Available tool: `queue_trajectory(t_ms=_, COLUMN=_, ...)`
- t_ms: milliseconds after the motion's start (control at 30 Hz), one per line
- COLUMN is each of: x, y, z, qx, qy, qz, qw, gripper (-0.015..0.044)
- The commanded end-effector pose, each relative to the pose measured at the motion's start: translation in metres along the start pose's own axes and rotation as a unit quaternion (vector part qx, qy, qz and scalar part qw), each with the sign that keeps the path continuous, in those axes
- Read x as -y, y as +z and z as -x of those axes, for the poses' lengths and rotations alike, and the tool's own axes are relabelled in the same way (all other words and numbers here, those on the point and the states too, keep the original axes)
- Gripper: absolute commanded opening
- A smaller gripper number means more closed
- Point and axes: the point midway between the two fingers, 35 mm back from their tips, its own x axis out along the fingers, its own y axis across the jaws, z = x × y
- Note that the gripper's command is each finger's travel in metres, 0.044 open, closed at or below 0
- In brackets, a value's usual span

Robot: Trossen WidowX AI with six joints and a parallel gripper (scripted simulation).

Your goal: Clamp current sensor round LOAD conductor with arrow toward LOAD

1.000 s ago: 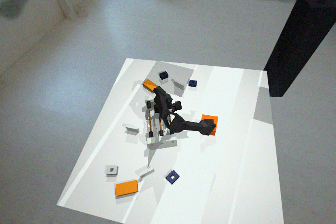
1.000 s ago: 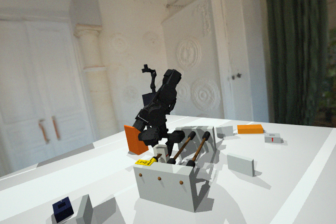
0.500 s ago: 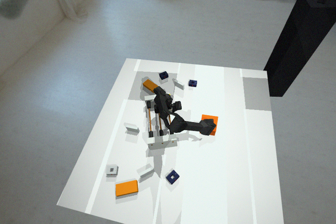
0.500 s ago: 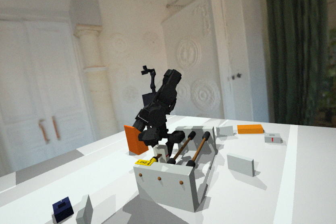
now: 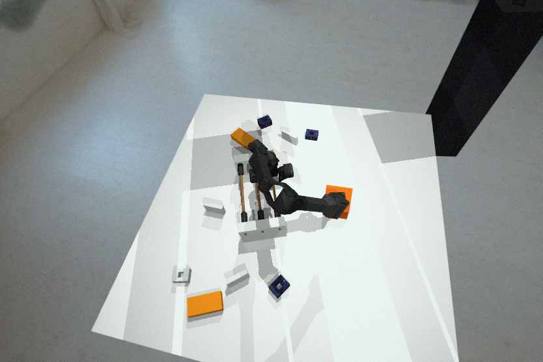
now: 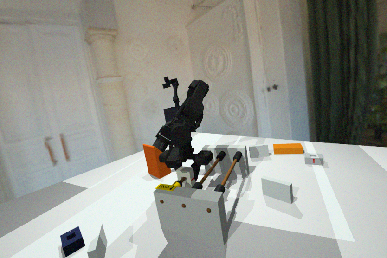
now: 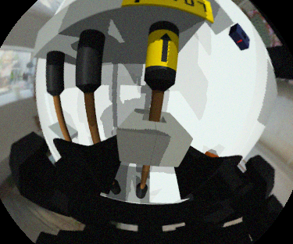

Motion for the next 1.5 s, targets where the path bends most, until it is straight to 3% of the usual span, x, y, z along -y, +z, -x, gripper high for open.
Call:
queue_trajectory(t_ms=0, x=0.000, y=0.000, z=0.000, qx=0.000, qy=0.000, qz=0.001, qw=1.000, gripper=0.0271)
queue_trajectory(t_ms=767, x=0.000, y=0.000, z=0.000, qx=0.000, qy=0.000, qz=0.001, qw=1.000, gripper=0.0271)
queue_trajectory(t_ms=967, x=0.000, y=0.000, z=0.000, qx=0.000, qy=0.000, qz=0.001, qw=1.000, gripper=0.0429)
queue_trajectory(t_ms=1267, x=0.000, y=0.000, z=0.000, qx=0.000, qy=0.000, qz=0.001, qw=1.000, gripper=0.0440)
queue_trajectory(t_ms=1333, x=-0.001, y=0.001, z=0.011, qx=0.001, qy=0.000, qz=0.001, qw=1.000, gripper=0.0440)
queue_trajectory(t_ms=1467, x=-0.002, y=0.002, z=0.076, qx=0.005, qy=0.000, qz=0.002, qw=1.000, gripper=0.0440)
